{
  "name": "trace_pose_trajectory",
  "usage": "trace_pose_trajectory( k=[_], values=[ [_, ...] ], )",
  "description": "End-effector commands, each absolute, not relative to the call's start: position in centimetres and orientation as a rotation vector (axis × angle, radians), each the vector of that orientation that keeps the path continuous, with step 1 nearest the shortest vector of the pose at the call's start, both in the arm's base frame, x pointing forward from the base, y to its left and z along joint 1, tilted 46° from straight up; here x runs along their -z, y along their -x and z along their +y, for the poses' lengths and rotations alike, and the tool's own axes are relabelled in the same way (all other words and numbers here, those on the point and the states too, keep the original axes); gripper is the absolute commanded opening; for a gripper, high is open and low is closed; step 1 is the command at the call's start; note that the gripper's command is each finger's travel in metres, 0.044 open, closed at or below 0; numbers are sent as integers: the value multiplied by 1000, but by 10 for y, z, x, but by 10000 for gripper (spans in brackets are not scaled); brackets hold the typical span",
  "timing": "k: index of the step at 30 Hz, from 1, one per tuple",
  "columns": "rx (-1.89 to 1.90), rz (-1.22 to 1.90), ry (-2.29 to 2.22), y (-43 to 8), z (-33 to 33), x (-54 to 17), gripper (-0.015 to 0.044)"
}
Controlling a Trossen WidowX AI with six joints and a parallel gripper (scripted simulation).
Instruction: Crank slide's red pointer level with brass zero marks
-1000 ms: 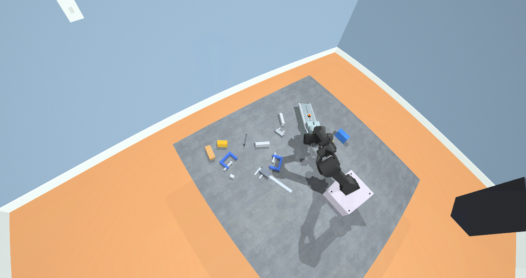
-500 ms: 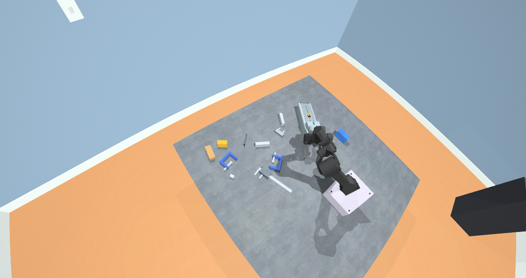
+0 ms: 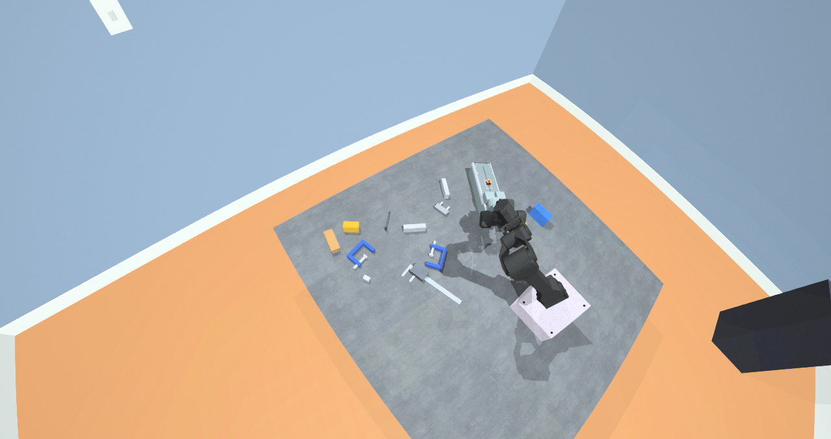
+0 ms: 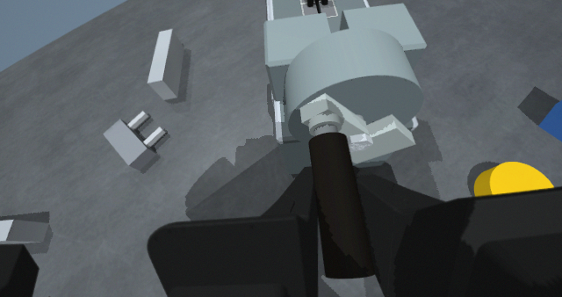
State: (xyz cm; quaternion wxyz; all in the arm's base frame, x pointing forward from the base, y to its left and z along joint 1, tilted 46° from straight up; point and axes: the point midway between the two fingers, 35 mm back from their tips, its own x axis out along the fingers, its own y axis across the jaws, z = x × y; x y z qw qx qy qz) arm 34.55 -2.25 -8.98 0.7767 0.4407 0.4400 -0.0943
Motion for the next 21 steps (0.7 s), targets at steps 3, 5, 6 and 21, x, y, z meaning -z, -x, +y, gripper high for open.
trace_pose_trajectory(
  k=[3,5,6,21],
  values=[
    [204,952,-953,-346,-23,90,105],
    [204,952,-953,-346,-23,90,157],
    [204,952,-953,-346,-23,90,184],
    [204,952,-952,-347,-34,79,440]
  ],
)
